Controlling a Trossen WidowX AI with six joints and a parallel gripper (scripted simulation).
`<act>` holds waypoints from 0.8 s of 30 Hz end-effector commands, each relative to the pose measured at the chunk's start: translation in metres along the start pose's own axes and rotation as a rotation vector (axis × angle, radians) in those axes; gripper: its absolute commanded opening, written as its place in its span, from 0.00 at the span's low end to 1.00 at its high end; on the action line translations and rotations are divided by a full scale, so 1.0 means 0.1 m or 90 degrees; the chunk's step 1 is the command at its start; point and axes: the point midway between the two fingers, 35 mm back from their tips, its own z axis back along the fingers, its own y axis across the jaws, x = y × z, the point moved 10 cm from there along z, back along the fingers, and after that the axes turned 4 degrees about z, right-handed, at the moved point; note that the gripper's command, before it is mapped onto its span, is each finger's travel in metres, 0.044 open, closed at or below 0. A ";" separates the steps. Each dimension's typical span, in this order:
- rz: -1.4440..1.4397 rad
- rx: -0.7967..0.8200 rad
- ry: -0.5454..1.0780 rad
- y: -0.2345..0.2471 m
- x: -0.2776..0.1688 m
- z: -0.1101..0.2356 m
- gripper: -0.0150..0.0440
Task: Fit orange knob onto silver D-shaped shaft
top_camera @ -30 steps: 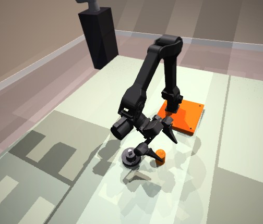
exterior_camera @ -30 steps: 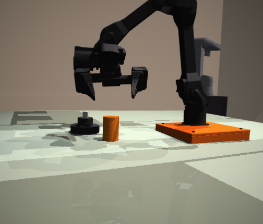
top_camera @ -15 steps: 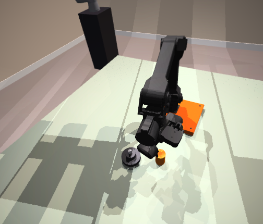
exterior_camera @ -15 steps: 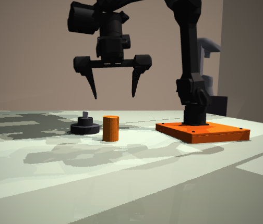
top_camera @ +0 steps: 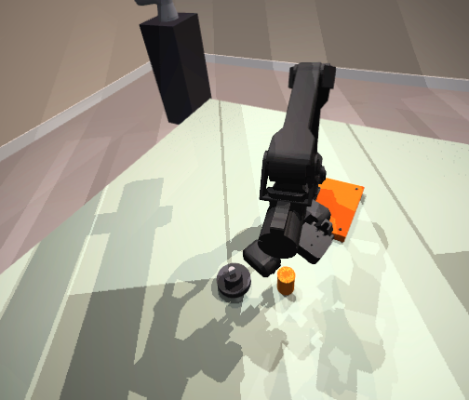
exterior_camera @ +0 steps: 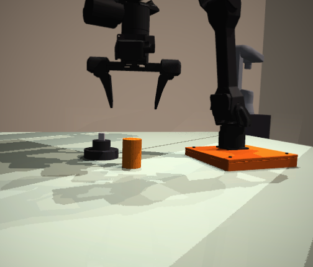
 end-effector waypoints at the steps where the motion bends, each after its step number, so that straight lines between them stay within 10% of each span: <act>1: -0.171 -0.004 0.002 0.00 0.00 0.01 1.00; 13: -0.898 -0.005 -0.001 0.00 0.00 -0.01 1.00; 24: -0.955 -0.005 -0.001 0.00 0.00 -0.01 1.00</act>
